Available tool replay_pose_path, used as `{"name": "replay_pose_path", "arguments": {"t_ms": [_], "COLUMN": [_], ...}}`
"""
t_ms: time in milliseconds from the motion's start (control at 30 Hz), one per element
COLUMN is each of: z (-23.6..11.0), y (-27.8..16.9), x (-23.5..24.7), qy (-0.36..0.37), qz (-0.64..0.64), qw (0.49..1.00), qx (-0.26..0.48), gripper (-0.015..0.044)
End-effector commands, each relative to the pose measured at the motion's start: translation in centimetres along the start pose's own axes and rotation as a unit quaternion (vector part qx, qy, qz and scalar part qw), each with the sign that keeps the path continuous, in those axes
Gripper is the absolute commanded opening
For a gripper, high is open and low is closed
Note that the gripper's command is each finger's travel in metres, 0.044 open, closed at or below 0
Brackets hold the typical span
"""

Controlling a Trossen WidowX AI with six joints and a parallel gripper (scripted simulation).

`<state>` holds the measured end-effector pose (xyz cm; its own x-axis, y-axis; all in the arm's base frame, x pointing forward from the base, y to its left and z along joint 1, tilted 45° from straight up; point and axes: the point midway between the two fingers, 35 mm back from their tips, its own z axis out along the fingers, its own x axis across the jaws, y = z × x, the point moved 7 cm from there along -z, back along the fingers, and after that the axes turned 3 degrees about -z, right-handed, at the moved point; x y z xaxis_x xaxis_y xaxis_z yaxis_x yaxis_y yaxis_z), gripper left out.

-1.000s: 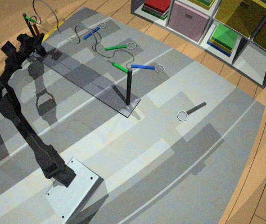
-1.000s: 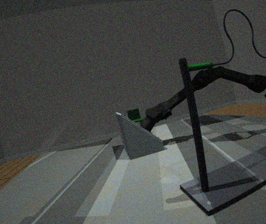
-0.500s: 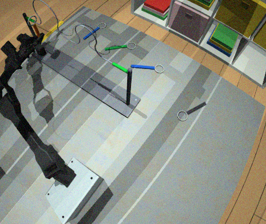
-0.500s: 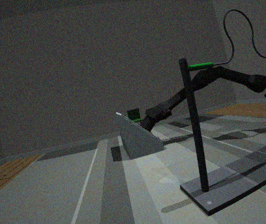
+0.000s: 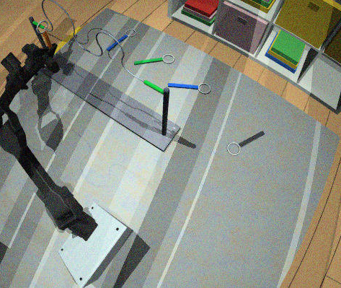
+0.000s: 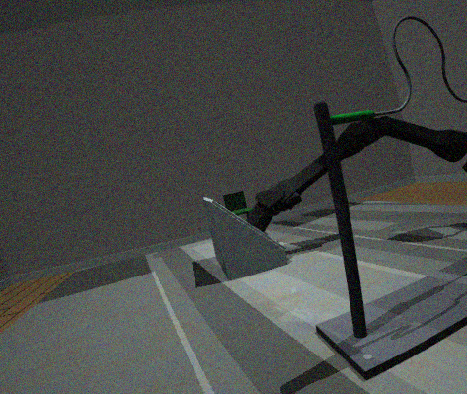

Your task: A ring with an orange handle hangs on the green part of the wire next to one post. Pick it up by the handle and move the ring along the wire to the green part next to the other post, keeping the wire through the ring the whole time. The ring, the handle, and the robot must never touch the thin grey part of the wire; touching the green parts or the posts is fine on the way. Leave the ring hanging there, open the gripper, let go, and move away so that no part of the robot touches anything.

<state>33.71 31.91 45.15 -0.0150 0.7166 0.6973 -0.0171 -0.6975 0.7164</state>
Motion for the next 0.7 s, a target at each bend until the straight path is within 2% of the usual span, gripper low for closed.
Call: {"name": "replay_pose_path", "arguments": {"t_ms": [0,667], "z": [-0.9,-4.4], "y": [0.9,4.3], "x": [-0.3,-2.6], "qy": [0.004,0.012], "qz": [0.004,-0.002], "qw": [1.000,0.978], "qx": [0.029,0.207], "gripper": [-0.0150,-0.0150]}}
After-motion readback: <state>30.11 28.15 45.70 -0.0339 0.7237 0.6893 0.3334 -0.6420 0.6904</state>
